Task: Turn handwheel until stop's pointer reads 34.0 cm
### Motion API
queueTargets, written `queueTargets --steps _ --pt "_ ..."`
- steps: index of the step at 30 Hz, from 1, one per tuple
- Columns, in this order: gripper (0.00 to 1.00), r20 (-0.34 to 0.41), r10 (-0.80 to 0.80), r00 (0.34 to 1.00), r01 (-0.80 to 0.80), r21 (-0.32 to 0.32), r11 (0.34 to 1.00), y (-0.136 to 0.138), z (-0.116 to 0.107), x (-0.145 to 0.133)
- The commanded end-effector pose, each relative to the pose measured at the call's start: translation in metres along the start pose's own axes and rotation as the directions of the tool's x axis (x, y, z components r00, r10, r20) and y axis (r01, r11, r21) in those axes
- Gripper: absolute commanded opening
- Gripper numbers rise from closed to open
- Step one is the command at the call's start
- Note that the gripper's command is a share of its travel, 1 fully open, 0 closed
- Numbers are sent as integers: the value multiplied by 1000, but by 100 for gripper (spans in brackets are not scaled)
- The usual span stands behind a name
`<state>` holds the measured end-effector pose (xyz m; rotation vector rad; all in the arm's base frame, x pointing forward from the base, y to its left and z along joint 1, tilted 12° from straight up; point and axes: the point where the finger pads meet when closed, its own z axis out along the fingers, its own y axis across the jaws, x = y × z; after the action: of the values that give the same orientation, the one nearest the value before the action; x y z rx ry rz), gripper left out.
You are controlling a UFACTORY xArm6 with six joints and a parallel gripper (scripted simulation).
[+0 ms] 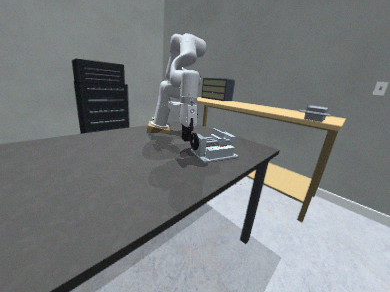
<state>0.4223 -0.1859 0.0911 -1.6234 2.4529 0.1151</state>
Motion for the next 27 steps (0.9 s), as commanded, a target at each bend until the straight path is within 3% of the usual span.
queueTargets --steps 1,27 --pt "6 -1 -1 1000 1 5 1000 -2 -2 0" --pt "6 -1 -1 1000 1 5 1000 -5 -2 0"
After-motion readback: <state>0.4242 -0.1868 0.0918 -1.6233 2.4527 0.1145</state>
